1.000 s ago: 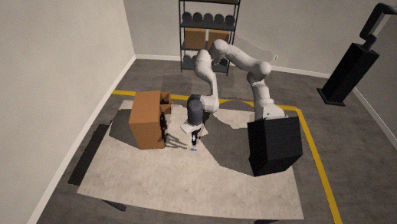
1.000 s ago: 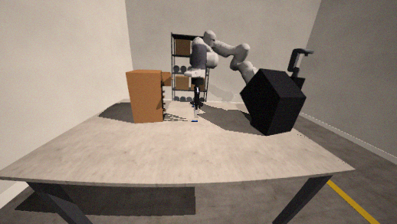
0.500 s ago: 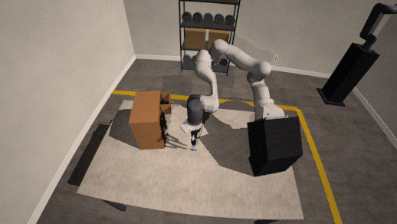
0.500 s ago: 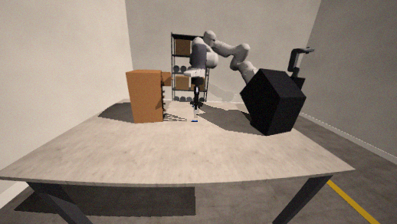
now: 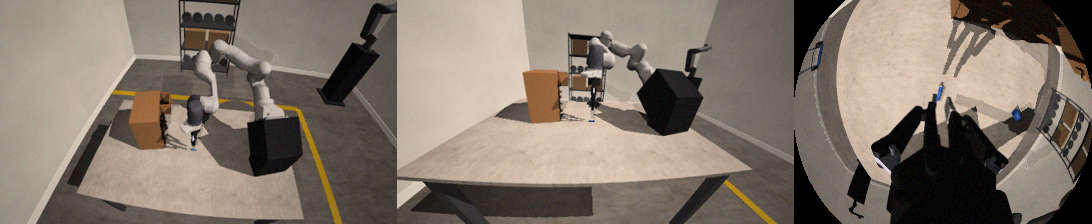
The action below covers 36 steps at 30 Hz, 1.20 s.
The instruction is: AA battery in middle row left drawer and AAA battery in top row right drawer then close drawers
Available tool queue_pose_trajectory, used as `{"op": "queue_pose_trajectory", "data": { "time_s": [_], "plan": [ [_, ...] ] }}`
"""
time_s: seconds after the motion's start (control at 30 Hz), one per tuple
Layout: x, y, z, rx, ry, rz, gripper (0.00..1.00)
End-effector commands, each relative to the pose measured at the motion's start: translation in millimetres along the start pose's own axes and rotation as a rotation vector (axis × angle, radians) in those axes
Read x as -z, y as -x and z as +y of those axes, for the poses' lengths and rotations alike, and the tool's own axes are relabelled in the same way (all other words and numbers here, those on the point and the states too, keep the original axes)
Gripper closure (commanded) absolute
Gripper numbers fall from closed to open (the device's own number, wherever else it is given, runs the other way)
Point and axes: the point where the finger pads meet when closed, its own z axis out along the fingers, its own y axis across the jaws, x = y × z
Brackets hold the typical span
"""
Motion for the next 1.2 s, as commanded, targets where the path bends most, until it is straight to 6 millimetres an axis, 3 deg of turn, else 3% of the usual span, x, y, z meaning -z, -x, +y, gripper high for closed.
{"op": "queue_pose_trajectory", "data": {
  "time_s": [0.0,0.43,1.17],
  "plan": [
    [-6,-1,-1,-0.007,-0.003,0.001,0.85],
    [-38,-1,-1,-0.007,-0.003,0.001,0.85],
    [-47,-1,-1,-0.007,-0.003,0.001,0.85]
  ]
}}
